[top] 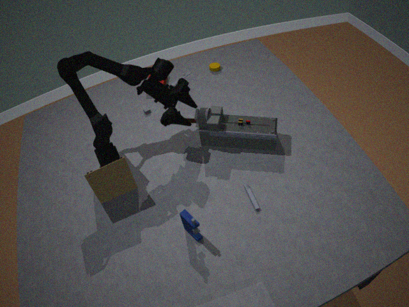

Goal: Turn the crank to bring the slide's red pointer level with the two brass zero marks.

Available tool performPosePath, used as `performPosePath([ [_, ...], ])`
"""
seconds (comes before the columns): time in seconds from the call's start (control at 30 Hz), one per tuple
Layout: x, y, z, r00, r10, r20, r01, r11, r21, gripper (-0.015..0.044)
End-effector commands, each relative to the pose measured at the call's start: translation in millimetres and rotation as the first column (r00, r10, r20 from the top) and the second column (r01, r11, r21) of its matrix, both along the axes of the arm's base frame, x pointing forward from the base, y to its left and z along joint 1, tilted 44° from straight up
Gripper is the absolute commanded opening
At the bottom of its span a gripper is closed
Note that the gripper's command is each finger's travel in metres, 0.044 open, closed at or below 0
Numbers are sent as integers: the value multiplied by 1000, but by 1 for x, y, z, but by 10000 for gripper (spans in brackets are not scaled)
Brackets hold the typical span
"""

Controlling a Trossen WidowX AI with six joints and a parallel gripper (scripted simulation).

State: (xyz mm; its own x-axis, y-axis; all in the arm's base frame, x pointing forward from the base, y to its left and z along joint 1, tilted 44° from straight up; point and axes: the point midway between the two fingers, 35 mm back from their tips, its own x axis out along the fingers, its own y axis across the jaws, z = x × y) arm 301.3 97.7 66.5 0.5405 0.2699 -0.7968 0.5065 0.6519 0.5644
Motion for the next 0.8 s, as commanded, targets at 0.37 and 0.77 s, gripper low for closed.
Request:
performPosePath([
  [0.37,12,-69,70,1000,-4,5,4,1000,-6,440],
  [0.77,37,-88,61,985,168,37,-168,986,-9,440],
])
